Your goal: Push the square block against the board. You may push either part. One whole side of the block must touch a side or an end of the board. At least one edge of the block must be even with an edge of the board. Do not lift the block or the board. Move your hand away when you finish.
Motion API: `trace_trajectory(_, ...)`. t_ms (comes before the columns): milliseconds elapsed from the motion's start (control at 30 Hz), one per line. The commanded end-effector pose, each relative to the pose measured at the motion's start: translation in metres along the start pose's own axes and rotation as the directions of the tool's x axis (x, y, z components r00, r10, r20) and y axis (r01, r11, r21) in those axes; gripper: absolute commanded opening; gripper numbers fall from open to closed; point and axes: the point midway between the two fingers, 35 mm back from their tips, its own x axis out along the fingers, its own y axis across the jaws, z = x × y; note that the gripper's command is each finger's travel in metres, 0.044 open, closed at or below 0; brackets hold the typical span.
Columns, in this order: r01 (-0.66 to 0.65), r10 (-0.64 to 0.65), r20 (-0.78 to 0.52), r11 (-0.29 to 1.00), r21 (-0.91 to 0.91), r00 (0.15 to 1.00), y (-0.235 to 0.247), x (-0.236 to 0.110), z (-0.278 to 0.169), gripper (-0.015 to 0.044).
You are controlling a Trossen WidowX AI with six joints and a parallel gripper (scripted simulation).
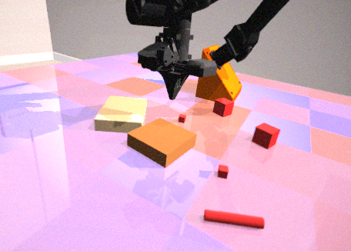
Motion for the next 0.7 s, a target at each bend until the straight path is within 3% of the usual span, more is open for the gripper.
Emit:
trace_trajectory(0,0.035,-0.033,-0.015,0.993,0.111,0.999,-0.003,0.006,-0.007,0.0)
trace_trajectory(167,0.075,-0.071,-0.027,0.965,0.251,0.997,-0.007,0.012,-0.014,0.0)
trace_trajectory(300,0.077,-0.072,-0.027,0.964,0.256,0.997,-0.007,0.015,-0.014,0.0)
trace_trajectory(433,0.074,-0.069,-0.029,0.964,0.255,0.997,-0.01,0.065,-0.017,0.0)
trace_trajectory(667,0.073,-0.068,-0.029,0.964,0.256,0.997,-0.01,0.067,-0.018,0.0)
